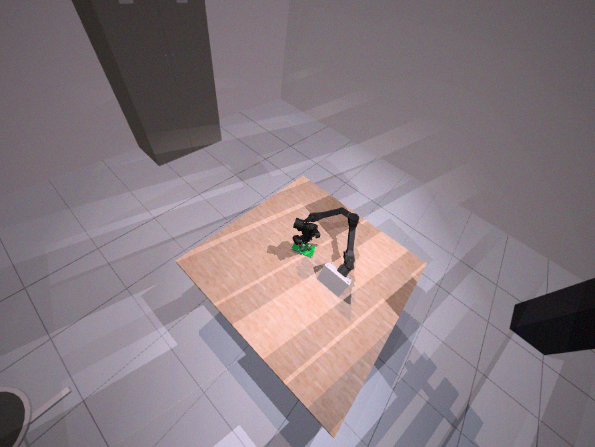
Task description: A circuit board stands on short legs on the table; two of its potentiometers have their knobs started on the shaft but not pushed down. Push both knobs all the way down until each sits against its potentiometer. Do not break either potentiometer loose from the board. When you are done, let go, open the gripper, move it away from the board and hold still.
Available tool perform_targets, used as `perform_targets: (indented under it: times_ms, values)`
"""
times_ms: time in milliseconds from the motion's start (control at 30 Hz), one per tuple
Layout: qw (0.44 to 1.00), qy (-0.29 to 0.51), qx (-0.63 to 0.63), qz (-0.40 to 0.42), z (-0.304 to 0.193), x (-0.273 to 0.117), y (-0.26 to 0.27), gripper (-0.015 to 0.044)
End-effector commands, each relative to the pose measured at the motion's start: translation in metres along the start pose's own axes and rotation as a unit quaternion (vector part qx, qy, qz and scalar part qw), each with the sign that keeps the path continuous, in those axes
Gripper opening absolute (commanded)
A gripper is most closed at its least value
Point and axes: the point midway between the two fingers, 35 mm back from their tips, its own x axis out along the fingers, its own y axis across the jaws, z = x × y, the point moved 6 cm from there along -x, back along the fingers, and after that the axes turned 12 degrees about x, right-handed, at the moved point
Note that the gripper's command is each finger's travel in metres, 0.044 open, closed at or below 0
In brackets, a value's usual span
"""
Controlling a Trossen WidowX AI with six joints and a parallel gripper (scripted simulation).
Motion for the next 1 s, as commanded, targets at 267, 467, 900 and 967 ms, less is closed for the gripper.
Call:
perform_targets:
  times_ms: [267, 467, 900, 967]
  values:
    - [1.0, -0.002, -0.003, -0.002, -0.001, 0.014, 0.0, 0.0]
    - [1.0, -0.003, -0.003, -0.002, -0.001, 0.023, 0.0, 0.0]
    - [1.0, -0.003, -0.003, -0.002, -0.001, 0.023, 0.0, 0.0]
    - [1.0, -0.003, -0.003, -0.002, -0.001, 0.023, 0.0, 0.0]
